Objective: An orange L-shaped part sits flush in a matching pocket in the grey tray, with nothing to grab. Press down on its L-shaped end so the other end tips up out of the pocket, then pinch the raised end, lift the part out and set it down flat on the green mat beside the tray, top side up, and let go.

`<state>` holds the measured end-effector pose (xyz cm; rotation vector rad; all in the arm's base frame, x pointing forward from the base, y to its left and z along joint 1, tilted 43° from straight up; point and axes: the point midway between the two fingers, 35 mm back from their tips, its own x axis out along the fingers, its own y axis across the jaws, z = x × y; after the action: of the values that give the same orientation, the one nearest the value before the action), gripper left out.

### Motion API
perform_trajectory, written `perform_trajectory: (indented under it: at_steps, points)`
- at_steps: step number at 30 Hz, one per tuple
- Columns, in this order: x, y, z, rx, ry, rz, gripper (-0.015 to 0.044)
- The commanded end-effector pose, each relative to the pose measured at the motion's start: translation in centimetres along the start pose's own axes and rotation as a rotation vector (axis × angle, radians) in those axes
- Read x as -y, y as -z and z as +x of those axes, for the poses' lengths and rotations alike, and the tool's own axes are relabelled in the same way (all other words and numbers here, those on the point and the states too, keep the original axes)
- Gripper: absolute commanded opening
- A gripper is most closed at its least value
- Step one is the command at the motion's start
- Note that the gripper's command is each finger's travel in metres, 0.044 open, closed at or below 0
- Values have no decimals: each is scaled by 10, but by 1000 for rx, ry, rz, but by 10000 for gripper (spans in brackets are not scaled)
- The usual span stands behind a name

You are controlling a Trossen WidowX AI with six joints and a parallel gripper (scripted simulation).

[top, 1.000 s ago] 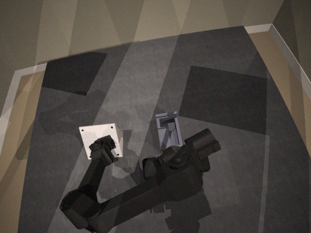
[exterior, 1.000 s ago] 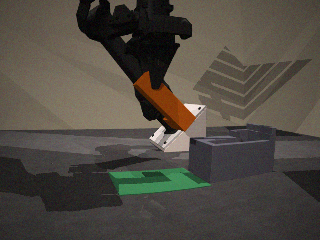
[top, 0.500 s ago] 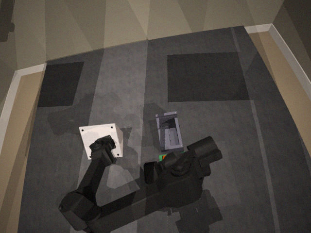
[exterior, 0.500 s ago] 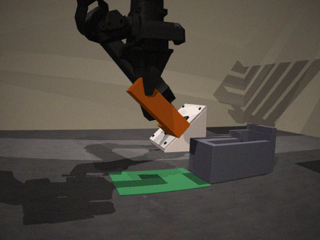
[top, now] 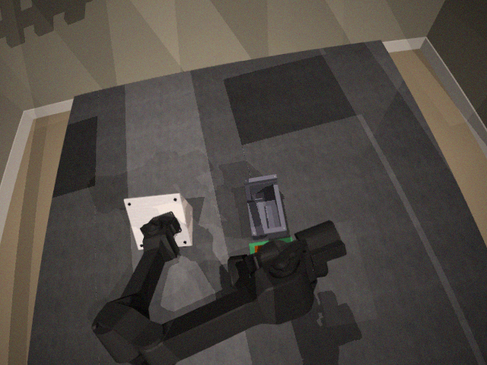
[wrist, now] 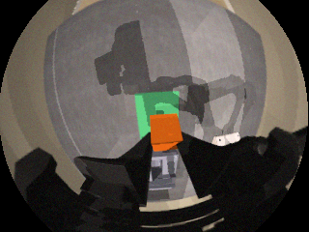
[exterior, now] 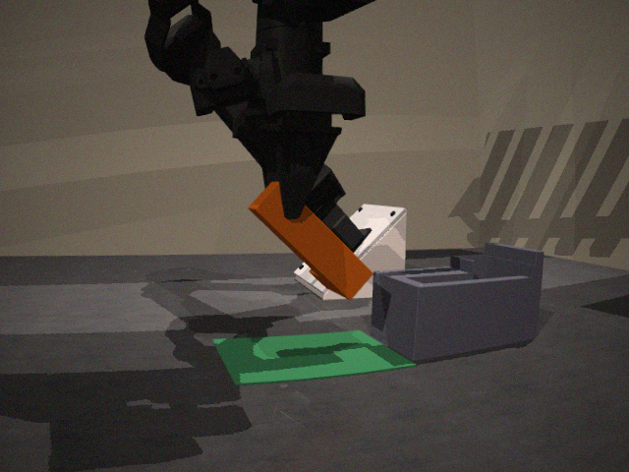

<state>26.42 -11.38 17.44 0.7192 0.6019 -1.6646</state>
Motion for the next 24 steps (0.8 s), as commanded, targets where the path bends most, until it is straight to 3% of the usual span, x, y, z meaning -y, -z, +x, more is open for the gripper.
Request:
perform_trajectory:
  at_steps: [1,24]
  points:
    - [1,0,7,7,5,-7,0]
    - [2,-1,42,9,6,-6,0]
